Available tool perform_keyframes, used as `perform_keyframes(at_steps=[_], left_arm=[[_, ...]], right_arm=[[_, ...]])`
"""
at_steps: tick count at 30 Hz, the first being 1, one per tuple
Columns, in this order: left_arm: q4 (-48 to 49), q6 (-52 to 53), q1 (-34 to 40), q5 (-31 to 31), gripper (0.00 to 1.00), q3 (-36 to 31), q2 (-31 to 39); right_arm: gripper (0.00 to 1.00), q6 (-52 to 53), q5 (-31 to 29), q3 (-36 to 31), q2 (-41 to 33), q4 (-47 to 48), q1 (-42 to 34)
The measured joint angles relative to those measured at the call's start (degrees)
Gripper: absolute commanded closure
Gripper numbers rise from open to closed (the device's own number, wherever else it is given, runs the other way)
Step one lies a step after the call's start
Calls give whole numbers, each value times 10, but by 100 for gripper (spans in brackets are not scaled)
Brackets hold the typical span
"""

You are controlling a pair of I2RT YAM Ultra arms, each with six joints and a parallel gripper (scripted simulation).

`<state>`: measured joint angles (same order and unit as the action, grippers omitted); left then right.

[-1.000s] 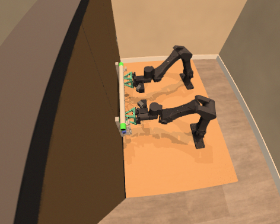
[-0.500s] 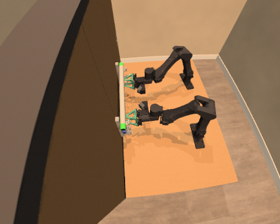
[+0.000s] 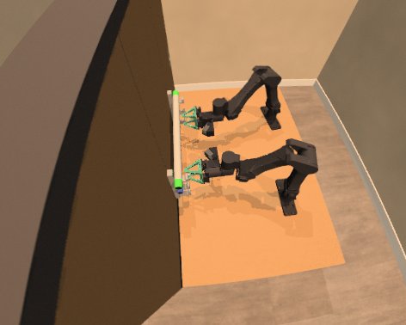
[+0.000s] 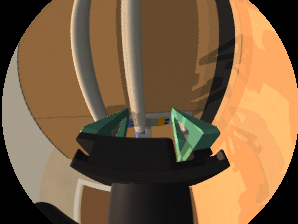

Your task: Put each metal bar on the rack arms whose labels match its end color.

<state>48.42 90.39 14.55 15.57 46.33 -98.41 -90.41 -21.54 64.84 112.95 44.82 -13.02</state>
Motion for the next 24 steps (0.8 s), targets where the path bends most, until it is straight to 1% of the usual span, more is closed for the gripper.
perform_keyframes(at_steps=[24], left_arm=[[5, 0, 13, 13, 30, -55, 52]], right_arm=[[31, 0, -14, -62, -45, 19, -15]])
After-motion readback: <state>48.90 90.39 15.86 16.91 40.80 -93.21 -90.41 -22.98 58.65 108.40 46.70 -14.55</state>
